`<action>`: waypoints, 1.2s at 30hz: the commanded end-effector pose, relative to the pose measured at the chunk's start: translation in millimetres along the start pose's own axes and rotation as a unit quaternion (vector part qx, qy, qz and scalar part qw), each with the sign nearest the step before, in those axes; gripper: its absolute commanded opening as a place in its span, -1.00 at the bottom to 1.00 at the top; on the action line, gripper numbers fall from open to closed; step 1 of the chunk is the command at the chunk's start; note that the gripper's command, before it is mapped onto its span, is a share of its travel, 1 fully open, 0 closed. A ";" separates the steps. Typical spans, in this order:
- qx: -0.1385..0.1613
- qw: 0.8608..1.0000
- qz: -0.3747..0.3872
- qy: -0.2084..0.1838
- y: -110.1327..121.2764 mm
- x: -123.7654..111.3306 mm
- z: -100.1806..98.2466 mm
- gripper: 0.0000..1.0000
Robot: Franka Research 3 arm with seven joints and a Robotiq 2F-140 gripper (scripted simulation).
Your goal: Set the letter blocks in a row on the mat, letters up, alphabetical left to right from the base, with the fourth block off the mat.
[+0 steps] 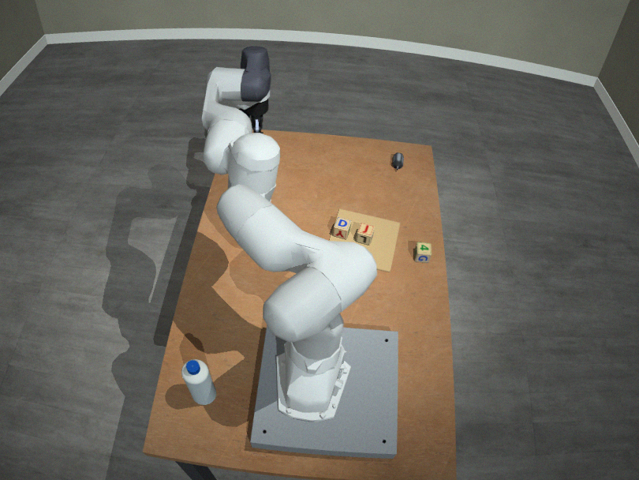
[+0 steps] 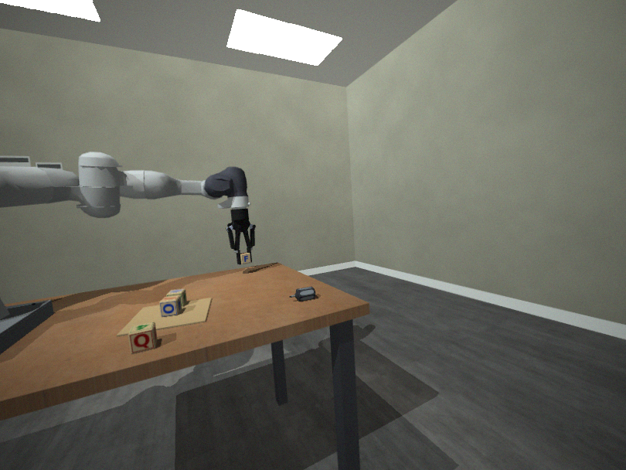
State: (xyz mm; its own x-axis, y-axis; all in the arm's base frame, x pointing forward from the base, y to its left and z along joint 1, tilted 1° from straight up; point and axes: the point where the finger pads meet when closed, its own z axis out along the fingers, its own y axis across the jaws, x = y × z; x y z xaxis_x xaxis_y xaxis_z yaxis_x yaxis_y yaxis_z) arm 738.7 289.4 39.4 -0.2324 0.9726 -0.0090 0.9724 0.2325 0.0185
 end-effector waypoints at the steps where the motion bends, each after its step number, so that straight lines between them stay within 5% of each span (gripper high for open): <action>1: 0.006 1.000 0.001 -0.001 -4.3 -0.1 -22.1 -0.34; 8: 0.006 1.000 0.001 -0.001 -3.9 -0.1 -50.1 -0.34; 22: 0.005 1.000 -0.002 -0.001 -3.6 -1.4 -52.6 -0.34; 29: -0.016 0.997 -0.078 -0.015 3.6 -37.5 -79.3 -0.34; 36: -0.021 0.995 -0.099 -0.019 4.6 -47.7 -86.6 -0.34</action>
State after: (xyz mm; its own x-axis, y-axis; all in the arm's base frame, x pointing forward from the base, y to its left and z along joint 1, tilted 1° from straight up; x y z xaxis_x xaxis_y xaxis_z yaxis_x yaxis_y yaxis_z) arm 752.3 246.8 125.1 -0.3131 0.9487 -0.0447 0.9482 0.3149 0.0411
